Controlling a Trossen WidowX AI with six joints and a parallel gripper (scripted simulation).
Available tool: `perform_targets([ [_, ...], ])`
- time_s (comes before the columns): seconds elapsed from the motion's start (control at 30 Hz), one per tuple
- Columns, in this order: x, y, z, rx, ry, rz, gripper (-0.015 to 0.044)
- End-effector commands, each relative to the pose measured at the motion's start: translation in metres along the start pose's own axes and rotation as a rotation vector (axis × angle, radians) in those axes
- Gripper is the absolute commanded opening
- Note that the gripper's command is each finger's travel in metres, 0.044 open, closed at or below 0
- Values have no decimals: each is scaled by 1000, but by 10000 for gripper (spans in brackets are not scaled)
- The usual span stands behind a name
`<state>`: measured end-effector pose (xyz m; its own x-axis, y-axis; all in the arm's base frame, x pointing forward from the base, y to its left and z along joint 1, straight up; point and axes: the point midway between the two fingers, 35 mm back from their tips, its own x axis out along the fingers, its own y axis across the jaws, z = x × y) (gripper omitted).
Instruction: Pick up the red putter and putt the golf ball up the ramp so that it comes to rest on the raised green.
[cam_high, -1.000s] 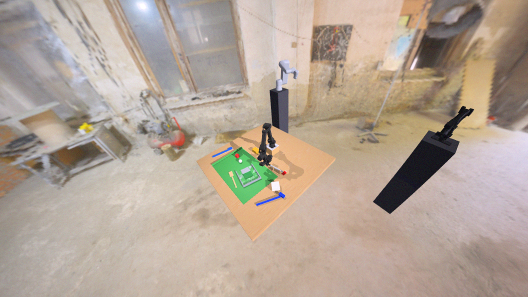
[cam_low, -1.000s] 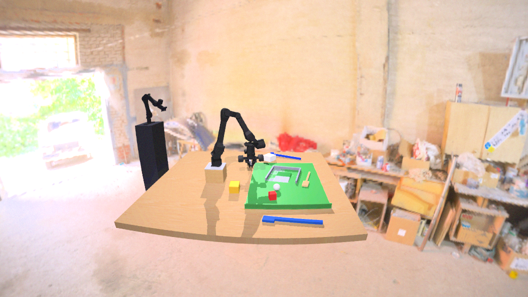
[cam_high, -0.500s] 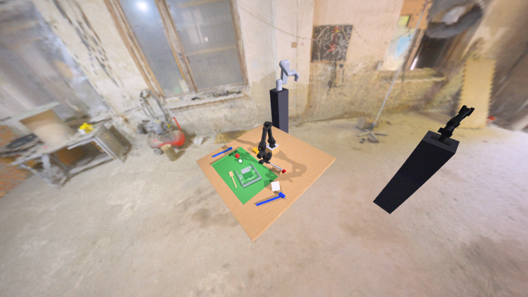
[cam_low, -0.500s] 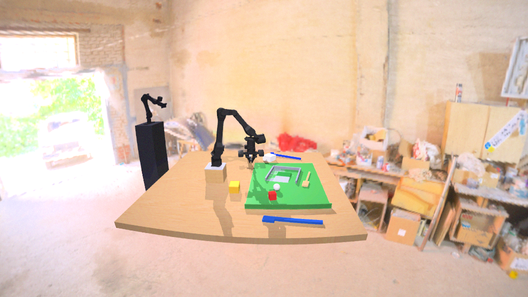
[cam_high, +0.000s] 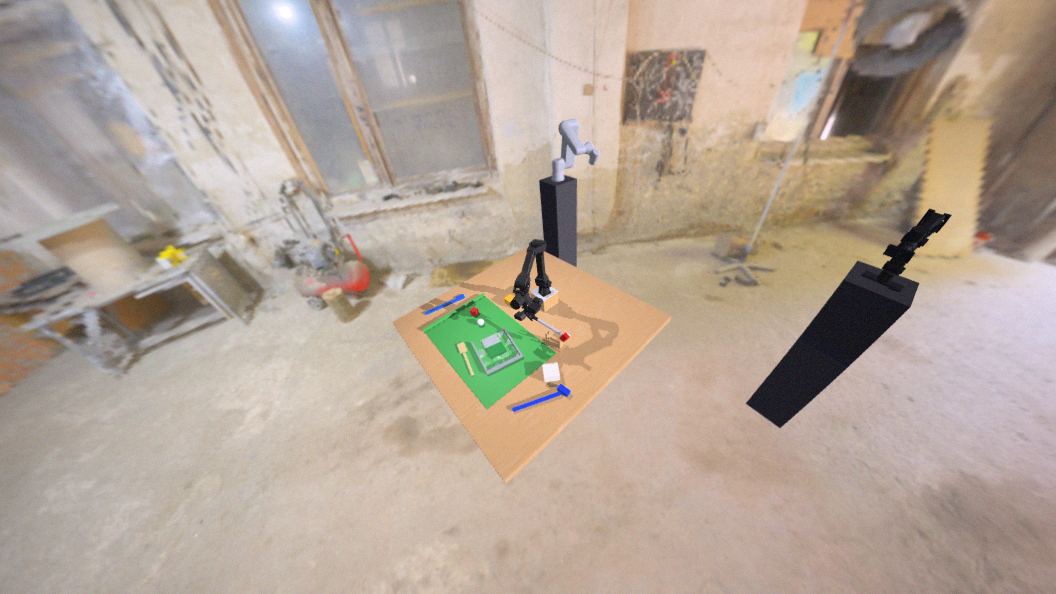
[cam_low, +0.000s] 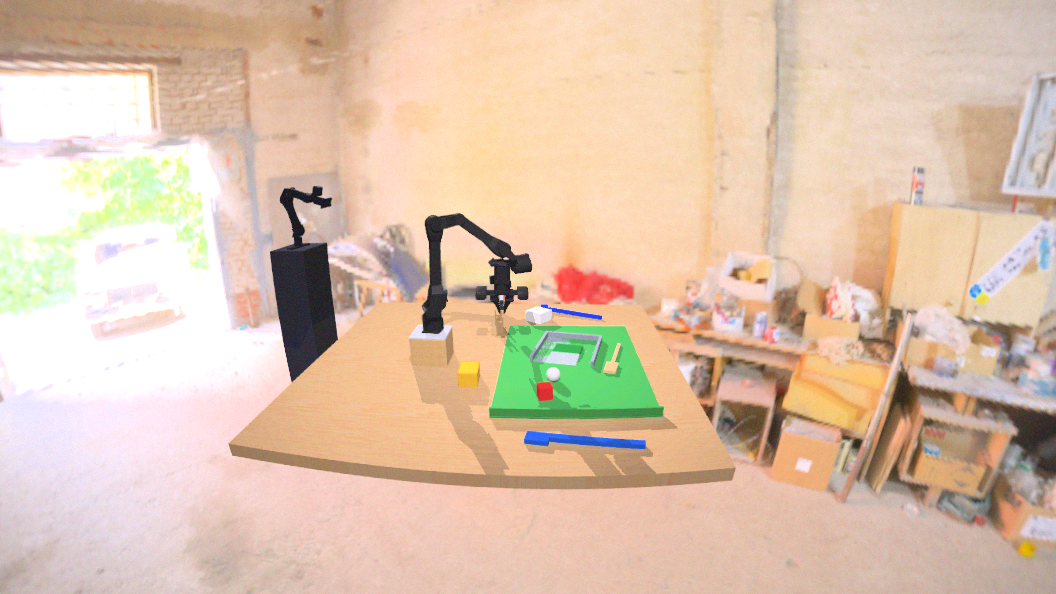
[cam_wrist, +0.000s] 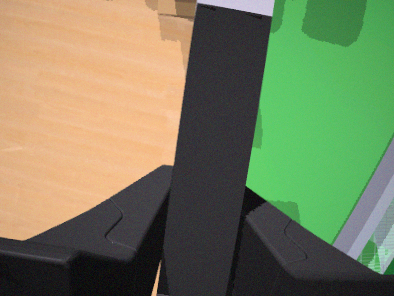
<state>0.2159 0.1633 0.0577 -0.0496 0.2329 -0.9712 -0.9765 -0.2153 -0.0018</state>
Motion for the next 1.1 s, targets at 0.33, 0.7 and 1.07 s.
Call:
perform_targets([
  [0.33, -34, -29, -65, 451, 84, -27, 0],
  [0.7, -62, -34, -122, 818, 149, -32, 0],
  [1.07, -90, -25, -179, 1183, 211, -32, 0],
])
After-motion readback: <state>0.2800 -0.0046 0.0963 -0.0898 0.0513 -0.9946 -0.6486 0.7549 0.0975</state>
